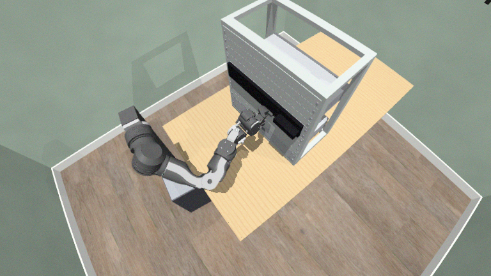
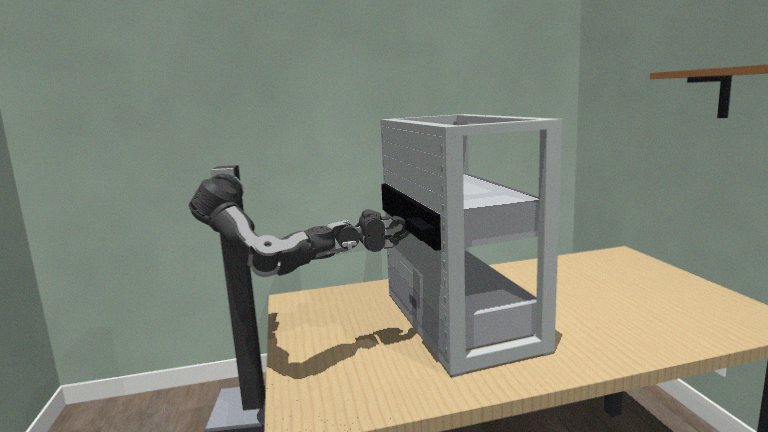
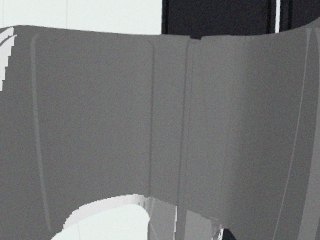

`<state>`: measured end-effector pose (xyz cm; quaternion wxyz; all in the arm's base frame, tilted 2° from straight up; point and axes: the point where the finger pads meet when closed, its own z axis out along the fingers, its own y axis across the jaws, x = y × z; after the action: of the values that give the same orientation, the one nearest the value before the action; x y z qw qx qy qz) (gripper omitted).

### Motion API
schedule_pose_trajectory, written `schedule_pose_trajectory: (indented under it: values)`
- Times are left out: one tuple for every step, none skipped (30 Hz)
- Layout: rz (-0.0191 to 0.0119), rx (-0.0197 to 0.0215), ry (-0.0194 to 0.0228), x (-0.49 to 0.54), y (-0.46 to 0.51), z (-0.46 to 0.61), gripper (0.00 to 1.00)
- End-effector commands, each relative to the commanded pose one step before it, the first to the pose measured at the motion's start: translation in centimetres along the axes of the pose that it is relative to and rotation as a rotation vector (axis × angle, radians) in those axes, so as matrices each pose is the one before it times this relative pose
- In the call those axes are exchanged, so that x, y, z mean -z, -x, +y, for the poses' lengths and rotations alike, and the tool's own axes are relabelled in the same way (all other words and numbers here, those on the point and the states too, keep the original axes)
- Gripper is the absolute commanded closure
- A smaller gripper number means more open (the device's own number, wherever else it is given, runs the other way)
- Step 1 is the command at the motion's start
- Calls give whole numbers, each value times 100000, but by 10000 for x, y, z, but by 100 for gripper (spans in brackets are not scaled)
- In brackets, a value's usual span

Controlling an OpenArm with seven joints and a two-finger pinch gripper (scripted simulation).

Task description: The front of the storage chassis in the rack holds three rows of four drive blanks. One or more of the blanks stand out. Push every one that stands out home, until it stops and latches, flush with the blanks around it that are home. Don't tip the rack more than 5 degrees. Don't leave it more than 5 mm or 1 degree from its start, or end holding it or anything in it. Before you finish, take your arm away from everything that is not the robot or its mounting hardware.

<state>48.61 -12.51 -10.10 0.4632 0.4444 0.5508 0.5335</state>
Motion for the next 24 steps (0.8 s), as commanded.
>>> schedule_pose_trajectory:
  values:
    - [634,374,-366,-553,-1471,-295,100]
    - [11,2,19,-21,-42,73,100]
    - [0,0,0,0,-1,2,100]
    - [13,2,23,16,-49,83,100]
    - [1,0,2,1,-5,8,100]
    - [0,0,0,0,0,0,100]
    - [0,0,0,0,0,0,100]
    - [0,0,0,0,0,0,100]
    - [0,0,0,0,0,0,100]
    - [0,0,0,0,0,0,100]
    - [-14,-2,-25,-52,55,-92,100]
    - [-74,-11,-132,-285,285,-474,100]
    - [-15,-3,-28,-419,63,-78,100]
    - [1,-1,-1,-560,6,30,100]
    - [1,-1,-2,-618,4,34,100]
    - [14,2,22,-542,-47,117,100]
    - [50,7,85,-340,-183,340,100]
    - [18,2,30,-173,-64,123,100]
    - [11,2,18,-22,-40,71,100]
    - [0,0,1,1,-2,3,100]
    - [12,2,22,15,-47,81,100]
    - [2,0,3,2,-6,10,100]
    - [0,0,0,0,0,0,100]
    - [0,0,0,0,0,0,100]
